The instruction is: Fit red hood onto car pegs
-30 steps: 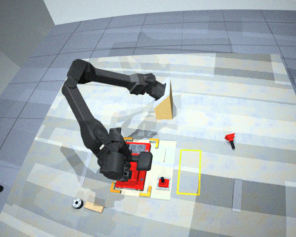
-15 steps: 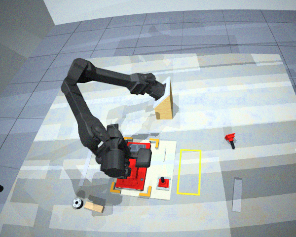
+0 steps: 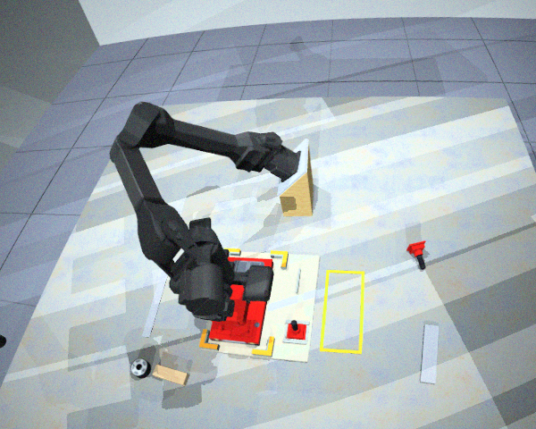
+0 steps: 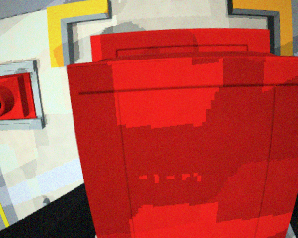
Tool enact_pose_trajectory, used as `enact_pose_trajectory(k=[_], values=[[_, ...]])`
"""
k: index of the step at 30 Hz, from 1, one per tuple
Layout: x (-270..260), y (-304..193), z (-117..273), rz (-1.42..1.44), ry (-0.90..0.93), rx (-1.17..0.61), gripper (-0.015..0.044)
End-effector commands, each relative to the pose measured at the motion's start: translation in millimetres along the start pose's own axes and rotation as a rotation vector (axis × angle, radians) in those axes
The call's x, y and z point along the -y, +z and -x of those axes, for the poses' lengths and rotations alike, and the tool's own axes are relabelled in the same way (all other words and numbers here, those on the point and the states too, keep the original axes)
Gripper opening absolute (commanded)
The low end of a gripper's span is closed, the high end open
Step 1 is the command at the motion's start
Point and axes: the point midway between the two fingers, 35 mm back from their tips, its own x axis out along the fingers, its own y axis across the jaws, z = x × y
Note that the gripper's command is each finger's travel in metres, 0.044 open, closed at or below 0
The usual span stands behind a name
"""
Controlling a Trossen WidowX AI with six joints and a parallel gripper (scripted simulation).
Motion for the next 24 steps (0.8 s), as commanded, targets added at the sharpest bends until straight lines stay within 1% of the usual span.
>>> enact_pose_trajectory(k=[1, 6, 24], values=[[2, 0, -14, 0.002, 0.001, 0.002, 0.0000], [4, -1, -34, 0.002, -0.001, 0.002, 0.0000], [3, -2, -35, 0.002, -0.001, 0.002, 0.0000]])
